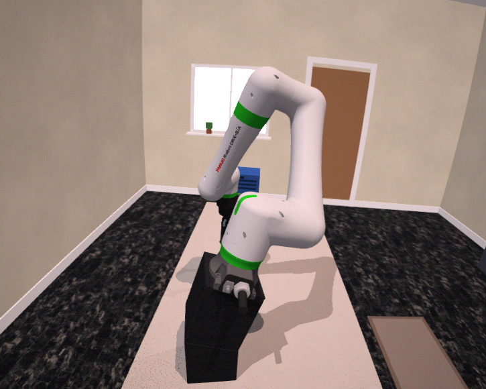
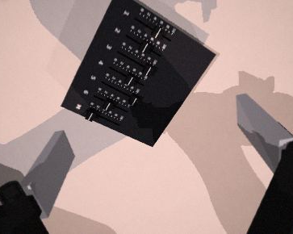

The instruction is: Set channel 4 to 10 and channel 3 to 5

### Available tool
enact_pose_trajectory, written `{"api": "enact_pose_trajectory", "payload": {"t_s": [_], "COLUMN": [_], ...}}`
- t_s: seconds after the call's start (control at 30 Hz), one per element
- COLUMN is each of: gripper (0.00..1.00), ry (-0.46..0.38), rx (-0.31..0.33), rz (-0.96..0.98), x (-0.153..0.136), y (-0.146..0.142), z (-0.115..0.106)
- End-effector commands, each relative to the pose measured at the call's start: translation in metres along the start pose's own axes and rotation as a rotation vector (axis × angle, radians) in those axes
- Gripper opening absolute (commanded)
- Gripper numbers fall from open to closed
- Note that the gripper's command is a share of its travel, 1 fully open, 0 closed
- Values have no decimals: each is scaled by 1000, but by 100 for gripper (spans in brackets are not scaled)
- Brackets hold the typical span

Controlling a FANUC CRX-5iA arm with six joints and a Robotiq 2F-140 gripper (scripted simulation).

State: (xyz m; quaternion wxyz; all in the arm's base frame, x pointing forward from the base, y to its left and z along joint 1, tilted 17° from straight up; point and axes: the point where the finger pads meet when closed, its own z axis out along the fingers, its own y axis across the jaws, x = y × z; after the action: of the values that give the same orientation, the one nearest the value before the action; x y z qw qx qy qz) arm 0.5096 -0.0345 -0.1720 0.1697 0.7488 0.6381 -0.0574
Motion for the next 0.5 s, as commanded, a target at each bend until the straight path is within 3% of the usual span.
{"api": "enact_pose_trajectory", "payload": {"t_s": [0.0,0.2,0.3,0.4,0.47], "gripper": [100,100,100,100,100], "ry": [26,28,39,42,43], "rx": [101,100,94,87,88], "rz": [-81,-143,-387,-492,-539], "x": [-1,-1,-2,-3,-3], "y": [-1,2,13,23,25], "z": [0,5,28,55,61]}}
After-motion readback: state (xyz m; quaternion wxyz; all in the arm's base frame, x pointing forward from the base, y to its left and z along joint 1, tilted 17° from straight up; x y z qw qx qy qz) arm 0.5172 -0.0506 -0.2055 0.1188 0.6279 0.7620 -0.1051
